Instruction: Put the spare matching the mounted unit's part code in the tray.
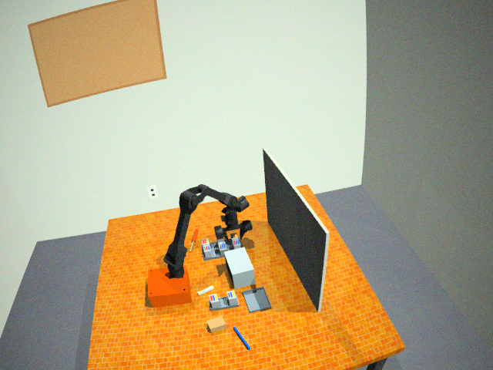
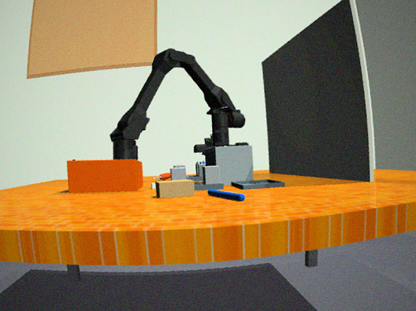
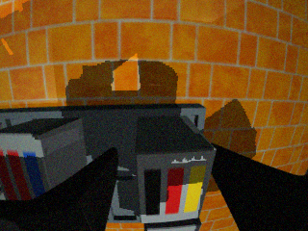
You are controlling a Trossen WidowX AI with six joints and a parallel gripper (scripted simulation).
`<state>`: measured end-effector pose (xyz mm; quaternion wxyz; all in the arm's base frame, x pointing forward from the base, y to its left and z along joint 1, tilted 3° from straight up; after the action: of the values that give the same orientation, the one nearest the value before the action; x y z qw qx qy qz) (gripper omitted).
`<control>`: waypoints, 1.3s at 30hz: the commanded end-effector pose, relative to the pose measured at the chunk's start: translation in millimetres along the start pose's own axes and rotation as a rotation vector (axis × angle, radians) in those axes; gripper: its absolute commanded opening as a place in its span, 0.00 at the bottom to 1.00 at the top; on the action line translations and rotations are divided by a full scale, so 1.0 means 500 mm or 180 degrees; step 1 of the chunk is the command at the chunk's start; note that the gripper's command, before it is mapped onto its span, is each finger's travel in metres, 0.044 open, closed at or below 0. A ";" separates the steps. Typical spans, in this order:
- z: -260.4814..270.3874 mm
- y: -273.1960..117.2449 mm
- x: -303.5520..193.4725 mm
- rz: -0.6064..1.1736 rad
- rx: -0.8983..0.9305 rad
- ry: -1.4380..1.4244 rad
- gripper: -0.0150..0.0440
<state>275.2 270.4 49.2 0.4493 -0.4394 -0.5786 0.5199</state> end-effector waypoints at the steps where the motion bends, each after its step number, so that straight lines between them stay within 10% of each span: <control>1: 0.001 0.003 -0.001 0.0012 -0.0005 0.0014 0.76; 19: 0.001 0.001 0.000 0.0001 0.0002 0.0000 0.25; 39: 0.001 -0.157 0.000 0.0012 -0.0006 0.0014 0.25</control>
<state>272.5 265.5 115.9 0.4481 -0.4421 -0.5770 0.5204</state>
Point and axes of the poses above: the point midway between the two fingers, 35 mm back from their tips, its own y axis out along the fingers, its own z axis across the jaws, x = y × z, the point moved 4 cm from there along -y, back along the fingers, and after that the axes turned 3 degrees about -y, right-handed, at the moved point
